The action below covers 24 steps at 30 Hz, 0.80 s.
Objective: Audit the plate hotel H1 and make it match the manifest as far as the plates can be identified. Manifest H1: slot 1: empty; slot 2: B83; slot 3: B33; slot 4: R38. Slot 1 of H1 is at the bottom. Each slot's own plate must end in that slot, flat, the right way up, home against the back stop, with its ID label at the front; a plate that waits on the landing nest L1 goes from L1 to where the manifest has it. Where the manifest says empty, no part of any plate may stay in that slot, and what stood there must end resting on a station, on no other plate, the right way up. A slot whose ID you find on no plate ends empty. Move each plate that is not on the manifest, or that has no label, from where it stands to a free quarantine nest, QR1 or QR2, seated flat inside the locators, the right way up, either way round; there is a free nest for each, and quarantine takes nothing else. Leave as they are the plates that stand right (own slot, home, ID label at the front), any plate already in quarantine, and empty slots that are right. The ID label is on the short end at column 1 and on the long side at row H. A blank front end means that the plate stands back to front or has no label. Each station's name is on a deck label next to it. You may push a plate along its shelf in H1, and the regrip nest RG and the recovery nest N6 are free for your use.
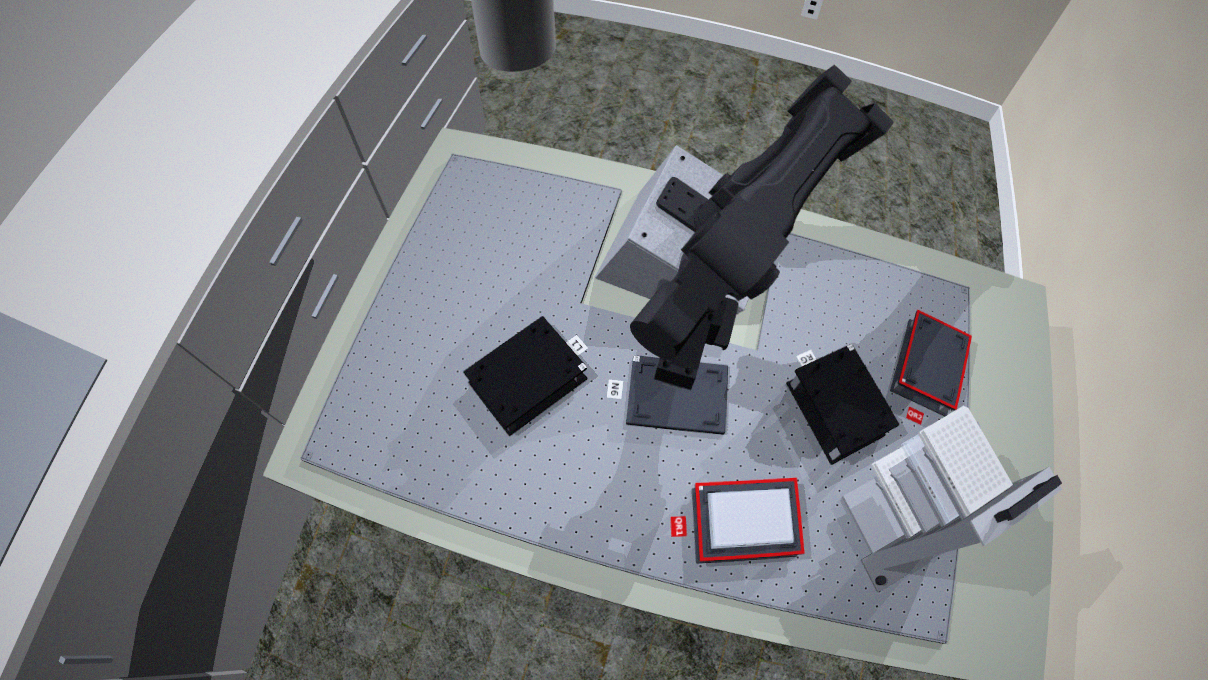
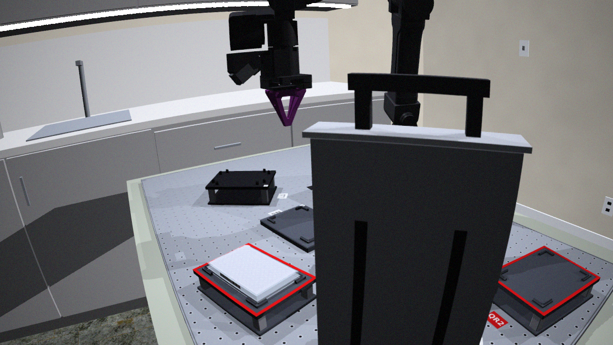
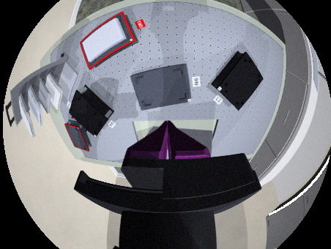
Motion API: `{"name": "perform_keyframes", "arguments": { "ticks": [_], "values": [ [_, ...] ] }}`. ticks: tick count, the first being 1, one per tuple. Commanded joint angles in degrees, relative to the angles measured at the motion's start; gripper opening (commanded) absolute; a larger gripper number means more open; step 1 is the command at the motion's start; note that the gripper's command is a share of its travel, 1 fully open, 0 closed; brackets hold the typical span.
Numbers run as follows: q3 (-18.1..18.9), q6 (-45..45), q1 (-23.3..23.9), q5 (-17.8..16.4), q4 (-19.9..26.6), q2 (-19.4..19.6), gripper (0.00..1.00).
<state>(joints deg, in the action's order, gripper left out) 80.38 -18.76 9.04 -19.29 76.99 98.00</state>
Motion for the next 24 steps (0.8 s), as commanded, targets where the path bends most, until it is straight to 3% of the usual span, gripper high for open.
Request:
{"name": "perform_keyframes", "arguments": {
  "ticks": [1, 7, 8, 24],
  "values": [
    [3.28, -2.19, 1.45, -0.73, 2.36, 0.73, 0.00],
    [5.66, -3.61, 2.75, -0.60, 4.54, 0.87, 0.00],
    [5.61, -3.11, 1.09, -0.70, 4.58, -0.80, 0.00],
    [6.17, 5.93, -6.90, -1.40, 4.98, -3.54, 0.00]
  ]
}}
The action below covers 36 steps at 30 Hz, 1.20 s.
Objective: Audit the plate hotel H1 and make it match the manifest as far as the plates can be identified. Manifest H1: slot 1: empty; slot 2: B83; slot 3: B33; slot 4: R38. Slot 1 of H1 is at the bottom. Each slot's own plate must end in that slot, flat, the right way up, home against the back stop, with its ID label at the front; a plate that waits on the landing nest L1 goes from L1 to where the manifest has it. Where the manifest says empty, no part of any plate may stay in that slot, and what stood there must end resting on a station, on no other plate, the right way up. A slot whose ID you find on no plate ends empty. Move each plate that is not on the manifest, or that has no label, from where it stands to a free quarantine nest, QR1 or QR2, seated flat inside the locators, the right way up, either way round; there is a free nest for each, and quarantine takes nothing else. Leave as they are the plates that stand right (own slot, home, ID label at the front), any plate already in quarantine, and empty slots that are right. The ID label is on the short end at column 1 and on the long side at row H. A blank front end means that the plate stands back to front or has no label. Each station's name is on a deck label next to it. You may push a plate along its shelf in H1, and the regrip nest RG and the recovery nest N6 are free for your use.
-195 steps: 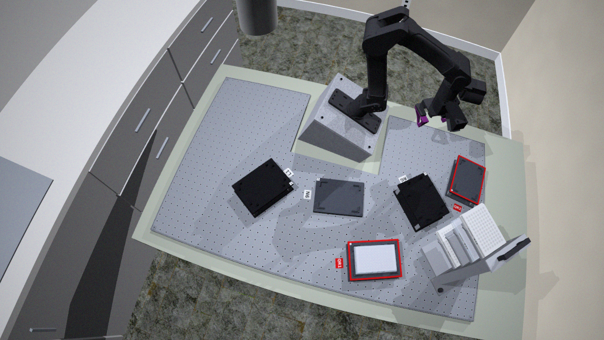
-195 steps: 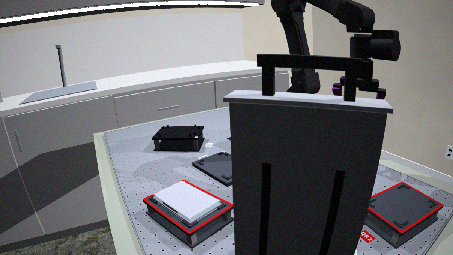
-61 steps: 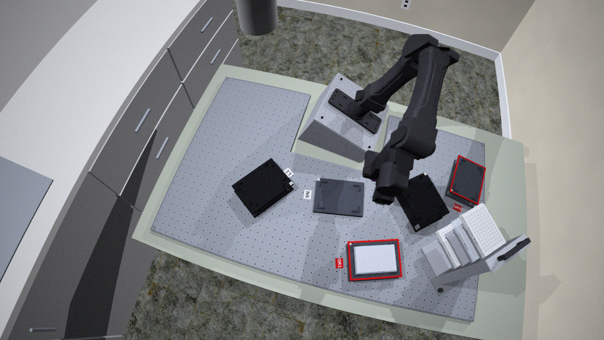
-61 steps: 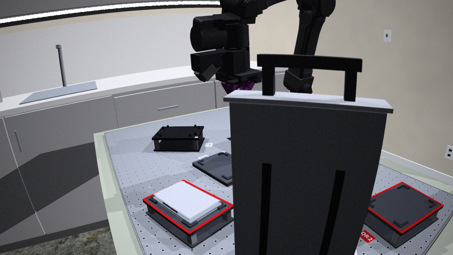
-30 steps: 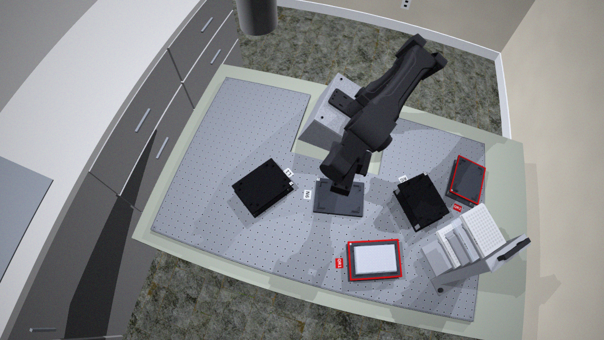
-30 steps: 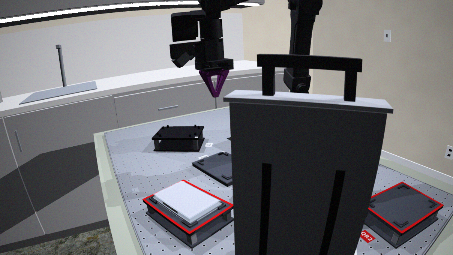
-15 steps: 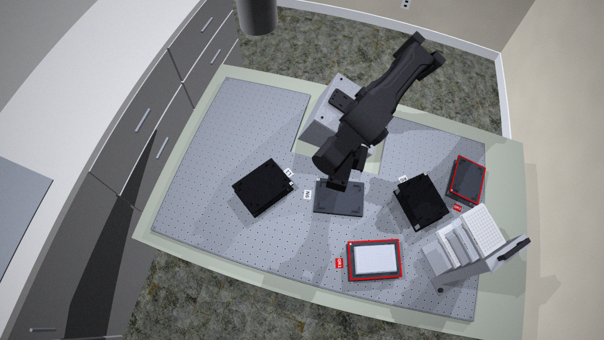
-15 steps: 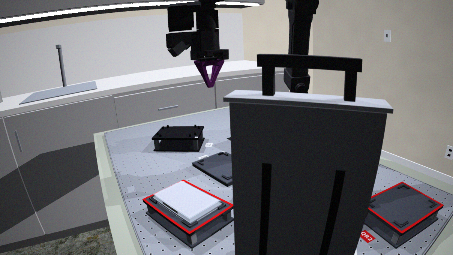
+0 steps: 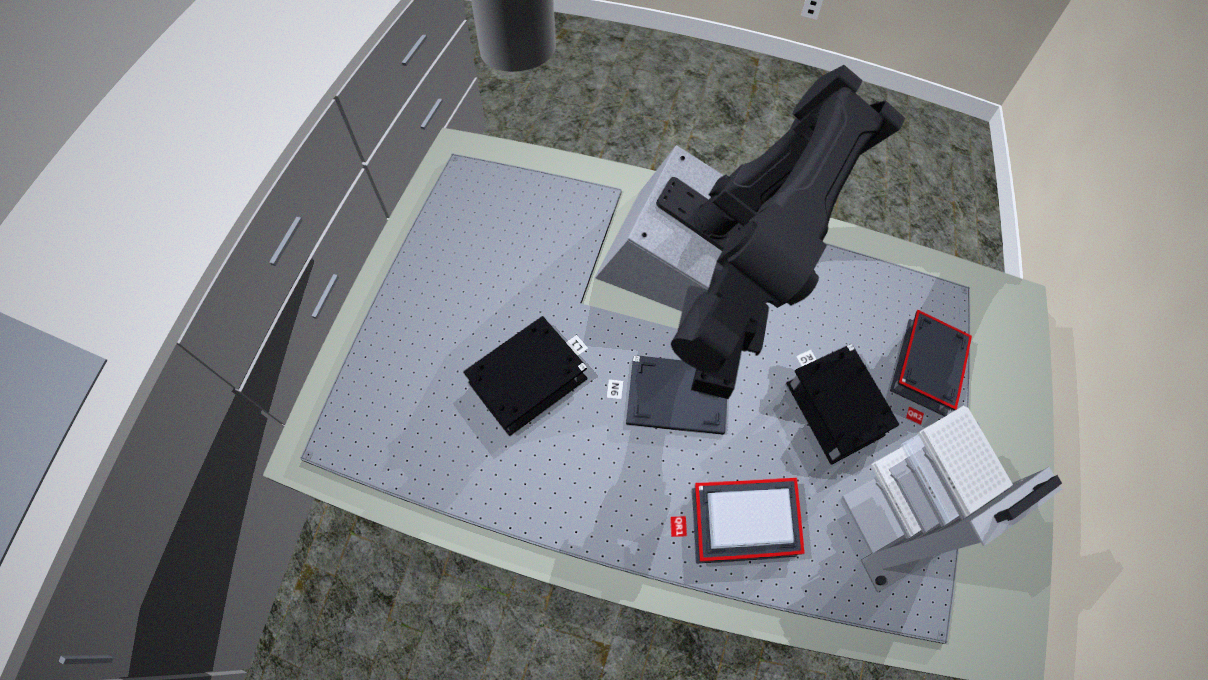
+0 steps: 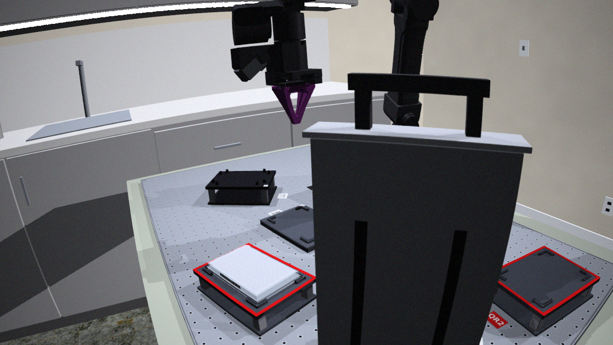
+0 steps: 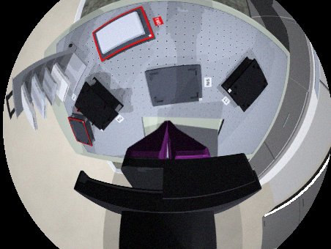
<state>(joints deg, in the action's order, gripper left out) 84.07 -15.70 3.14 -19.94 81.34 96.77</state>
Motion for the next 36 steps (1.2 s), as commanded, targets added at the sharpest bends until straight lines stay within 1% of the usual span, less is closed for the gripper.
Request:
{"name": "perform_keyframes", "arguments": {
  "ticks": [1, 4, 5, 6, 7, 9, 10, 11, 23, 24, 26, 33, 34, 36],
  "values": [
    [2.58, 3.50, -1.60, -0.77, 0.61, -2.47, 0.00],
    [3.00, 5.40, -3.39, -0.76, 0.28, -2.85, 0.00],
    [2.35, 5.50, -3.73, -1.28, -1.18, -3.69, 0.00],
    [-0.64, 5.71, -4.16, -1.57, -1.92, -4.30, 0.00],
    [-1.42, 5.86, -4.52, -1.96, -2.68, -5.16, 0.00],
    [-1.42, 5.86, -4.52, -1.96, -2.68, -5.16, 0.00],
    [-2.24, 6.22, -4.25, -2.26, -3.57, -6.13, 0.00],
    [-3.02, 6.34, -5.32, -2.69, -4.32, -7.00, 0.00],
    [-12.27, 9.68, -10.37, -6.60, -14.55, -17.52, 0.00],
    [-13.04, 10.07, -10.85, -6.84, -15.50, -18.38, 0.00],
    [-13.04, 10.07, -10.85, -6.84, -15.50, -18.38, 0.00],
    [-18.43, 13.26, -14.56, -7.98, -22.66, -24.30, 0.00],
    [-19.26, 13.18, -14.58, -8.20, -23.66, -25.00, 0.00],
    [-20.94, 12.73, -13.18, -8.69, -25.64, -26.34, 0.00]
  ]
}}
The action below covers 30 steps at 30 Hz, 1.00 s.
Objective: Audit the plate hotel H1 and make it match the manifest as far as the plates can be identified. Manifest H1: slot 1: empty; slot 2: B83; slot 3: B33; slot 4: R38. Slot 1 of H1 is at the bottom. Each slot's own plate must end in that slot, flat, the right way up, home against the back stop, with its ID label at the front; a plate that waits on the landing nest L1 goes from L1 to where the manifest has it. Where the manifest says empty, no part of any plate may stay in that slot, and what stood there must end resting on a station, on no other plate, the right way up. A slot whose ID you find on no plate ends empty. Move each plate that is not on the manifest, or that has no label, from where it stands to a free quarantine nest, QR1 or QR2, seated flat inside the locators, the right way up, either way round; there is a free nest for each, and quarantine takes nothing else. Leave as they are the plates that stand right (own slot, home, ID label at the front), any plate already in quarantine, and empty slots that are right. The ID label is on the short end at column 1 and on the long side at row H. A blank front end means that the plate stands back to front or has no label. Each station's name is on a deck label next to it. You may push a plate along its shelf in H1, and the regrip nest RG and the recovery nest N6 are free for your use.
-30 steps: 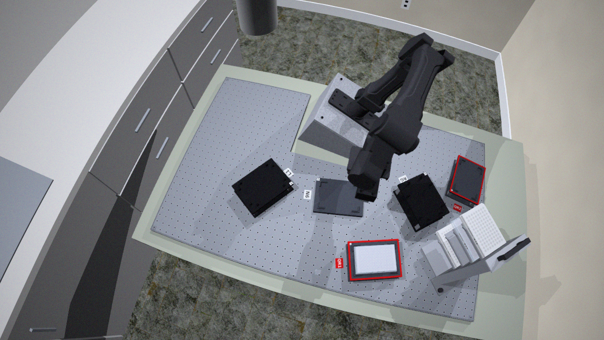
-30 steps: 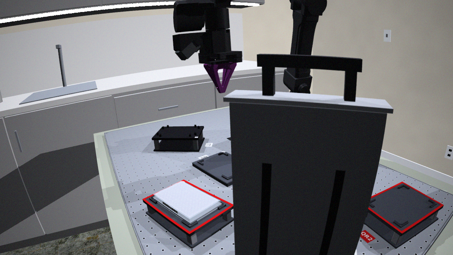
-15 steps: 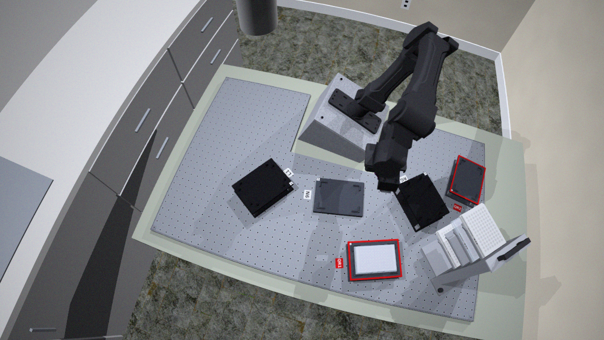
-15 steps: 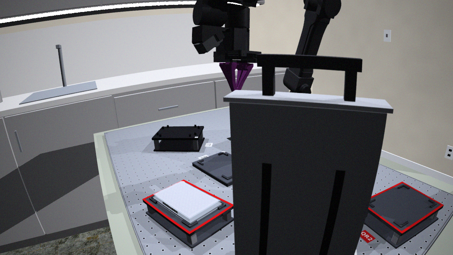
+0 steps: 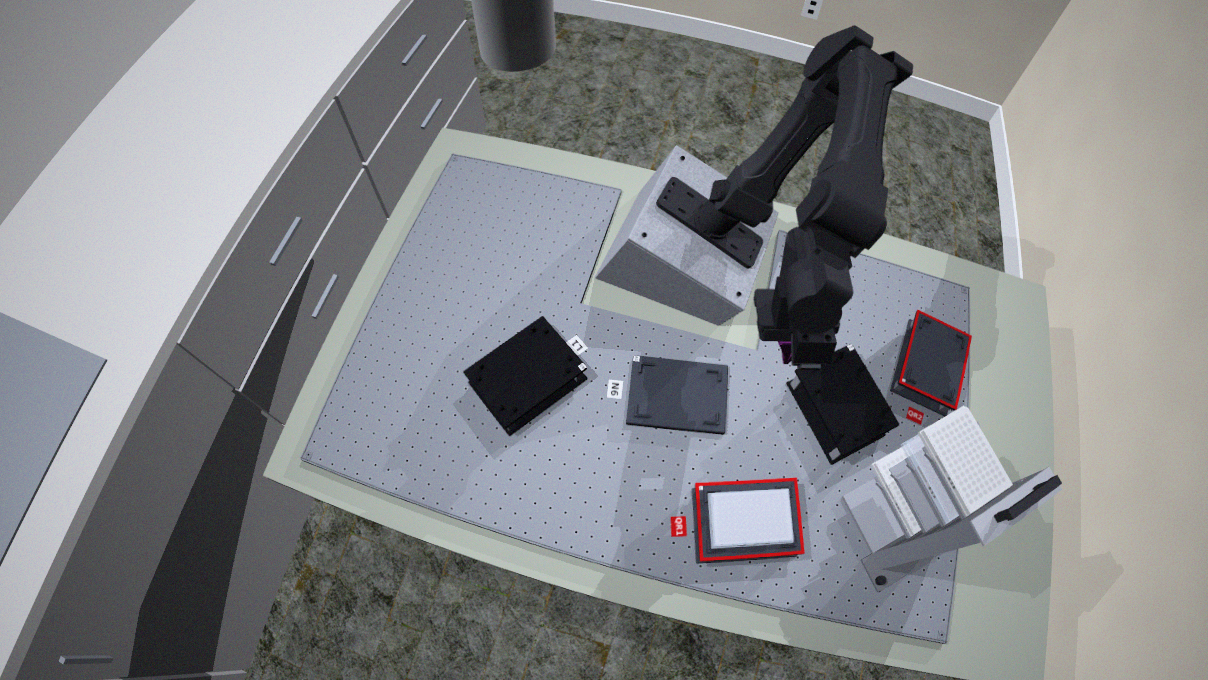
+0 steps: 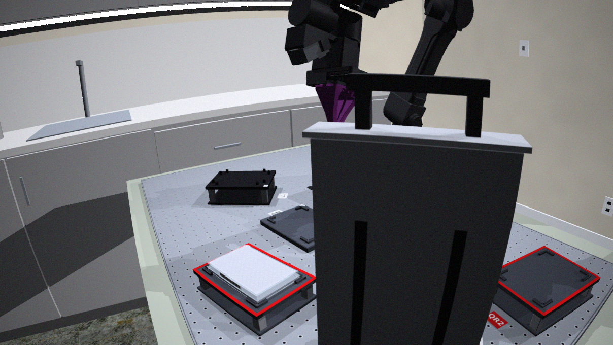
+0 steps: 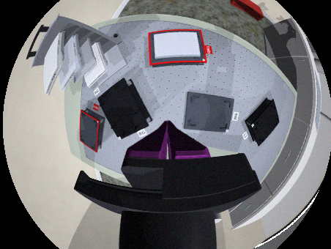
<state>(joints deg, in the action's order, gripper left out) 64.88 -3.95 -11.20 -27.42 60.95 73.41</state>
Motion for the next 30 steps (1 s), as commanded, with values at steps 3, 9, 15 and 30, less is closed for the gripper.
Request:
{"name": "perform_keyframes", "arguments": {
  "ticks": [3, 9, 15, 30],
  "values": [
    [-4.32, 0.02, 1.78, -2.34, -8.15, -4.92, 0.00],
    [-7.89, -1.57, 2.70, -4.07, -12.25, -7.51, 0.00],
    [-12.83, -3.25, 4.21, -6.92, -18.08, -10.95, 0.00],
    [-23.64, -5.98, 7.99, -14.39, -32.12, -17.32, 0.00]
  ]
}}
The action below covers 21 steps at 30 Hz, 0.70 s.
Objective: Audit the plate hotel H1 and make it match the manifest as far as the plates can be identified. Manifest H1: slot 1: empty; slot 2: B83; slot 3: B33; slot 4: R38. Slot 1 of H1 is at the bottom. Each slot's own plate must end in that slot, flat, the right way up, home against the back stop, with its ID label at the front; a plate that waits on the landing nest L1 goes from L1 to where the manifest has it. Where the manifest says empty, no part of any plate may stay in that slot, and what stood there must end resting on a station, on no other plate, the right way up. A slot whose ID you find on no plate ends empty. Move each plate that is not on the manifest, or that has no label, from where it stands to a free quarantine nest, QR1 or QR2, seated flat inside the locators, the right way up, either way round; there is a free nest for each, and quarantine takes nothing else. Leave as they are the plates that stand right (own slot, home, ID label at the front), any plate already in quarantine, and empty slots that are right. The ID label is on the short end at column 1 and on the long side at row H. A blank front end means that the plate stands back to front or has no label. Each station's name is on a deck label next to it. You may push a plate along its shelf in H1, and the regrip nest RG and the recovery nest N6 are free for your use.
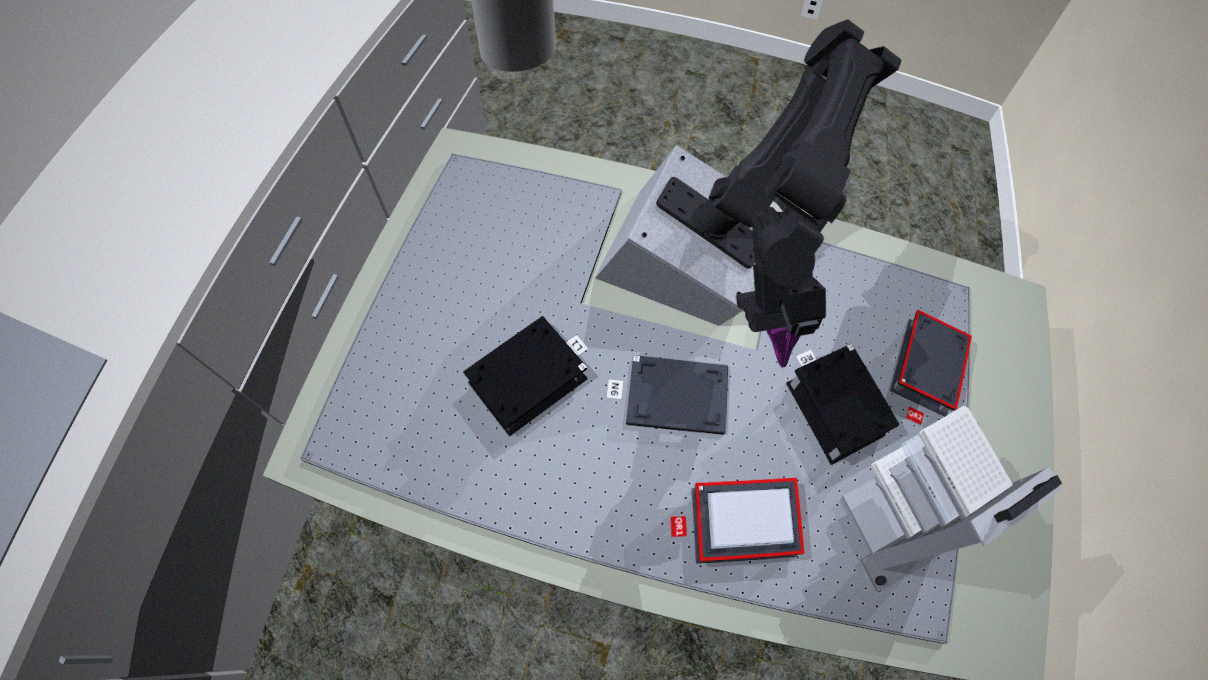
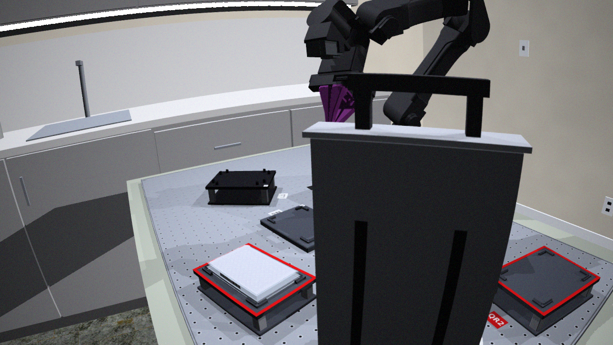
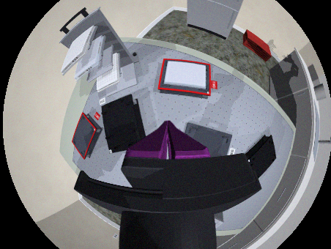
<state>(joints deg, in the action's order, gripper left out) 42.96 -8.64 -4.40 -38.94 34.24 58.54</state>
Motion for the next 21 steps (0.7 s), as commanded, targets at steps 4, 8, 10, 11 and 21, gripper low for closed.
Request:
{"name": "perform_keyframes", "arguments": {
  "ticks": [4, 8, 10, 11, 21],
  "values": [
    [-4.94, -1.81, 2.39, -5.33, -10.06, -4.04, 0.00],
    [-8.16, -1.47, 3.59, -7.92, -15.08, -5.34, 0.00],
    [-8.97, -1.48, 3.88, -8.55, -16.40, -5.62, 0.00],
    [-8.97, -1.48, 3.88, -8.55, -16.40, -5.62, 0.00],
    [-17.06, -0.39, 6.53, -14.82, -31.96, -7.16, 0.00]
  ]
}}
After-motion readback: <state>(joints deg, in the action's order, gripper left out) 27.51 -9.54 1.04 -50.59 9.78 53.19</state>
